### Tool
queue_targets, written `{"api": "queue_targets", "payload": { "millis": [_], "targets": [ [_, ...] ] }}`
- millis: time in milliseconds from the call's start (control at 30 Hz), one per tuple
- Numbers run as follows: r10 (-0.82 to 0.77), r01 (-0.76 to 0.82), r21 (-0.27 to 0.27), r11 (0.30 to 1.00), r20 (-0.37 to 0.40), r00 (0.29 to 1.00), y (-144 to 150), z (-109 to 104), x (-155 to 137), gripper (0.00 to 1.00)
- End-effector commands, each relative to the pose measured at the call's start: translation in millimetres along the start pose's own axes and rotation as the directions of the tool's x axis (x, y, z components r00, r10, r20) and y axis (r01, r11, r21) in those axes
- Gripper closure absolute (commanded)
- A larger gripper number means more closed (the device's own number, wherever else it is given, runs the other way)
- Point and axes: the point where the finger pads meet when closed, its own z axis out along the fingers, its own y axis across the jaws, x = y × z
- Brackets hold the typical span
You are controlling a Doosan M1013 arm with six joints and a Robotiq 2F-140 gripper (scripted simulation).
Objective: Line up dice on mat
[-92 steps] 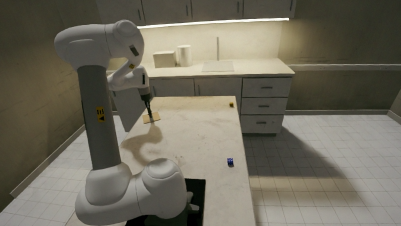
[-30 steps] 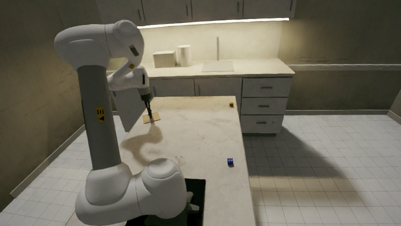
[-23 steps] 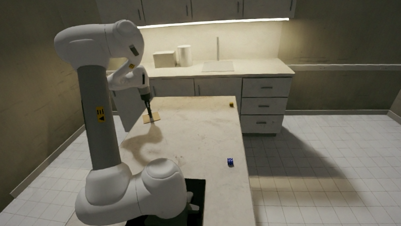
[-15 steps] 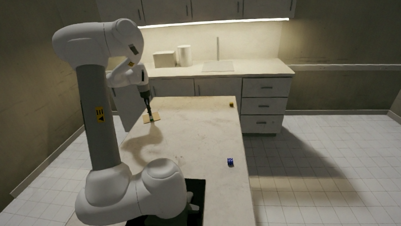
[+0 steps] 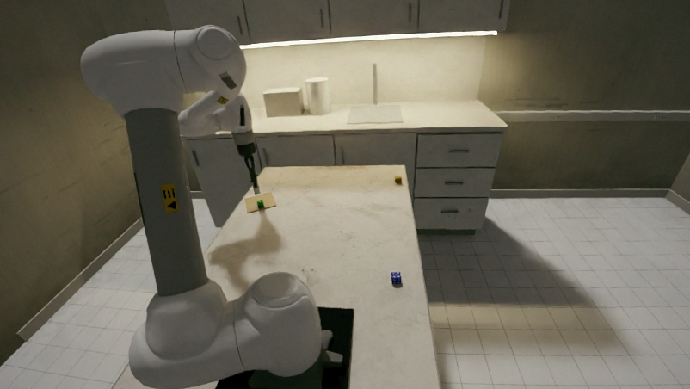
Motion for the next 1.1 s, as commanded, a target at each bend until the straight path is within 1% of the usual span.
{"api": "queue_targets", "payload": {
  "millis": [0,100,133,900,967,1000,1067],
  "targets": [
    [0.0,0.0,0.001,1.0,0.0,1.0,0,-5,0,0.65],
    [0.0,0.0,0.001,1.0,0.0,1.0,0,-5,0,0.65],
    [0.0,0.0,0.001,1.0,0.0,1.0,0,-5,0,0.0],
    [0.008,-0.008,0.001,1.0,0.0,1.0,-1,-5,2,0.0],
    [0.054,-0.054,0.001,0.999,0.001,0.999,-7,-6,18,0.0],
    [0.099,-0.099,0.0,0.995,0.001,0.995,-13,-6,33,0.0],
    [0.233,-0.233,-0.001,0.972,0.001,0.972,-27,-6,80,0.0]
  ]
}}
